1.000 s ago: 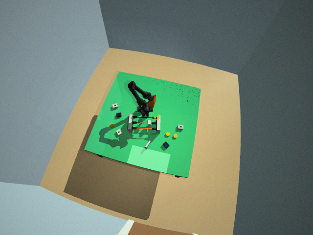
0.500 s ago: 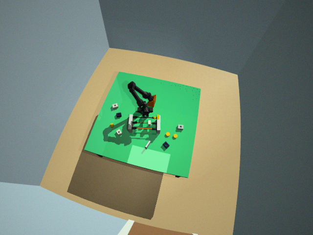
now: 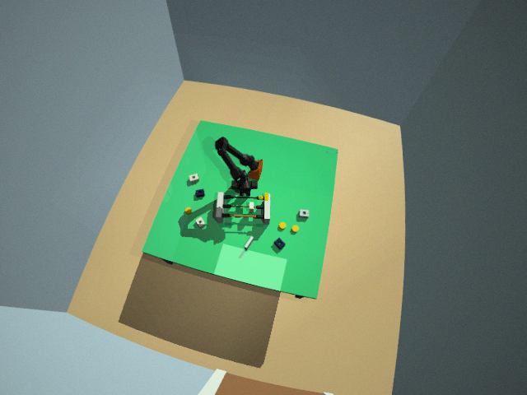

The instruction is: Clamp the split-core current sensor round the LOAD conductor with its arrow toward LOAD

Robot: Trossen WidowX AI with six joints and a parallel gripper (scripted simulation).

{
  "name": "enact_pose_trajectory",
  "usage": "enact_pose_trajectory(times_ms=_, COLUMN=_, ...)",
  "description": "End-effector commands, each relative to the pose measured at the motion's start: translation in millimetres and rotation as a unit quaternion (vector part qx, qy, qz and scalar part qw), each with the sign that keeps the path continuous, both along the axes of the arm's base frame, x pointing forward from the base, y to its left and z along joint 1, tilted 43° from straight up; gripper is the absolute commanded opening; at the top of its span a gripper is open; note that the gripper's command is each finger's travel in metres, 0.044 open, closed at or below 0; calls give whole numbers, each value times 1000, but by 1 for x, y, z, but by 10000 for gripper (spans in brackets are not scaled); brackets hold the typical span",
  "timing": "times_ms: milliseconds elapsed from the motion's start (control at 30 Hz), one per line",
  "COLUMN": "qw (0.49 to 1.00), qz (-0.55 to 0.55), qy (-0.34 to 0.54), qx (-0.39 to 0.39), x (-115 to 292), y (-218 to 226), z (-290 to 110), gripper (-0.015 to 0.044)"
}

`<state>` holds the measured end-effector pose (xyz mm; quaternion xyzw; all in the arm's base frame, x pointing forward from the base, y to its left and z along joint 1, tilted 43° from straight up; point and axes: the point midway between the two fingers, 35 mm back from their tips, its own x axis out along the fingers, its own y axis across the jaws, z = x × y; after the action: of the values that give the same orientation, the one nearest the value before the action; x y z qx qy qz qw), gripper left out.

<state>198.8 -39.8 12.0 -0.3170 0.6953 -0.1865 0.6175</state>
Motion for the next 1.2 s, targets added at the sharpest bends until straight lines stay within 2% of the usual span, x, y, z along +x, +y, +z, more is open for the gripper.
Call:
enact_pose_trajectory(times_ms=0, qw=1000, qz=-1, qy=-1, qx=0, x=0, y=0, z=0, gripper=229)
enact_pose_trajectory(times_ms=133, qw=1000, qz=-1, qy=-1, qx=0, x=0, y=0, z=0, gripper=202)
enact_pose_trajectory(times_ms=400, qw=1000, qz=1, qy=0, qx=4, x=6, y=20, z=18, gripper=0)
enact_pose_trajectory(times_ms=933, qw=1000, qz=1, qy=4, qx=0, x=3, y=77, z=82, gripper=0)
enact_pose_trajectory(times_ms=1167, qw=999, qz=-32, qy=-26, qx=-3, x=7, y=79, z=84, gripper=0)
